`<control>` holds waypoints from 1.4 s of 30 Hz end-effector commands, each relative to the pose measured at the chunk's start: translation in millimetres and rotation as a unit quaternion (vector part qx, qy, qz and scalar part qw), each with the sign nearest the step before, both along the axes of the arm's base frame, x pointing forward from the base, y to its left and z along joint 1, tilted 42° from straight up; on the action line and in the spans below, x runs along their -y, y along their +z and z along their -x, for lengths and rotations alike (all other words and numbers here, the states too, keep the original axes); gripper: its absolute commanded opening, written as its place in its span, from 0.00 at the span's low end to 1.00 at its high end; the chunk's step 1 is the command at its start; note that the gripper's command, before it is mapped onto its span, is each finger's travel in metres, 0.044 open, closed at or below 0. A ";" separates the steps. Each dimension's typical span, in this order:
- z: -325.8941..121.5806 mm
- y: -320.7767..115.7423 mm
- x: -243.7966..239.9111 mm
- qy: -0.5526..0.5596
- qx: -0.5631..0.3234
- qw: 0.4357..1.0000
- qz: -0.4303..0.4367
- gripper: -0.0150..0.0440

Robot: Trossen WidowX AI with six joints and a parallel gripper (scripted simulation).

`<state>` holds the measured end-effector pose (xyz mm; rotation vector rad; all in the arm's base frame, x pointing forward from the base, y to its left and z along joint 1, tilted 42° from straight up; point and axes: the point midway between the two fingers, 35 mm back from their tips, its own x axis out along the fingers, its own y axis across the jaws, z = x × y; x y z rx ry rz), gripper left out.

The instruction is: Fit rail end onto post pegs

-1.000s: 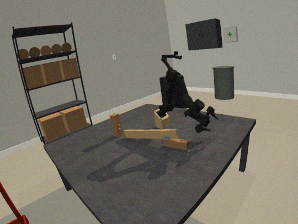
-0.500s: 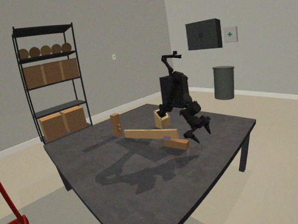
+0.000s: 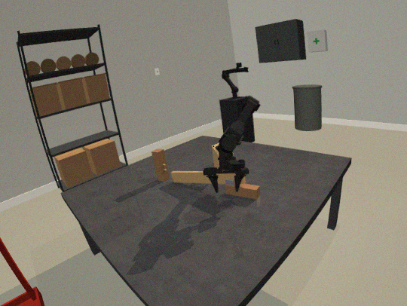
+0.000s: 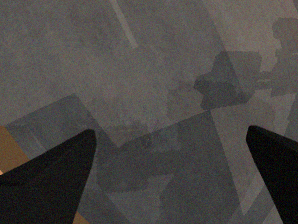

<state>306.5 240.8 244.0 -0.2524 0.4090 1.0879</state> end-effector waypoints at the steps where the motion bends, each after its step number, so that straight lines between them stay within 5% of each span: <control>1: -28.2 -37.7 39.4 -0.002 0.019 0.997 0.081 1.00; 18: -39.5 -159.5 173.7 0.139 0.030 0.957 0.254 1.00; 34: 14.2 -226.7 268.2 0.283 0.068 0.930 0.223 1.00; 42: 19.7 -229.9 273.5 0.291 0.075 0.929 0.215 1.00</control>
